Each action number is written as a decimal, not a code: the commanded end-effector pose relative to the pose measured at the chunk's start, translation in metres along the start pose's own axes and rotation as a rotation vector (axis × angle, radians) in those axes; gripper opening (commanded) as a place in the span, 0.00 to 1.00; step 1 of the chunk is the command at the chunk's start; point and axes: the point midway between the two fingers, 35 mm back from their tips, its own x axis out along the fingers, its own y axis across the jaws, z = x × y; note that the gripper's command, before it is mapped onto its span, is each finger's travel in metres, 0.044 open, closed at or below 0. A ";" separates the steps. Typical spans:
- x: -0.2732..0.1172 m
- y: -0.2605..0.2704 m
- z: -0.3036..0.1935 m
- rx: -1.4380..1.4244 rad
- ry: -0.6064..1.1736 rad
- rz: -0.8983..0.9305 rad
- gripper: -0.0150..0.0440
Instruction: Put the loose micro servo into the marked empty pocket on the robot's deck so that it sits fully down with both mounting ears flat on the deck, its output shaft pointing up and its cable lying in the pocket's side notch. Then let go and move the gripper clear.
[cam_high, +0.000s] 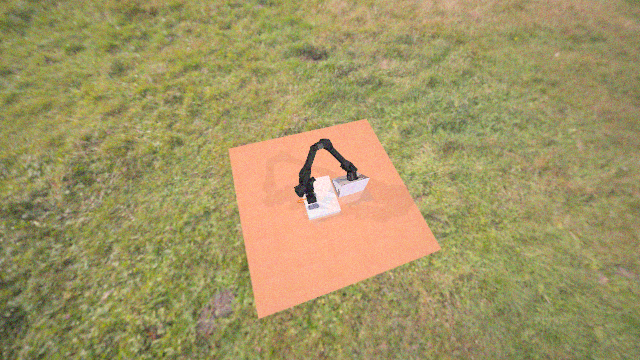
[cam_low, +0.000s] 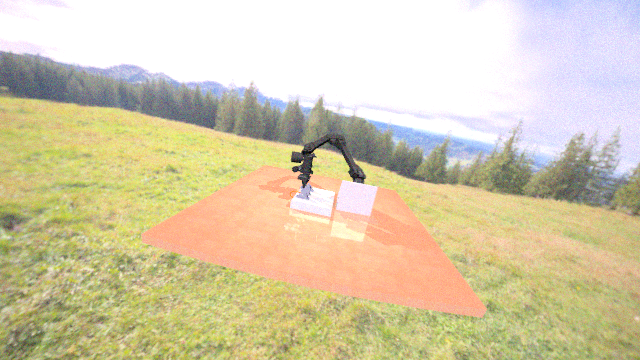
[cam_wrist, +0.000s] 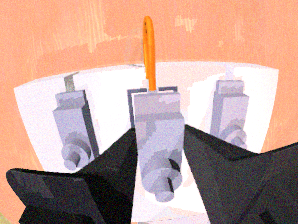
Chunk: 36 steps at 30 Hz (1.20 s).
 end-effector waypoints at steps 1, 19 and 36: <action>0.003 0.001 0.000 -0.010 -0.005 -0.002 0.25; 0.025 0.001 0.000 -0.009 -0.005 -0.003 0.25; 0.032 0.000 -0.001 -0.010 -0.005 -0.003 0.57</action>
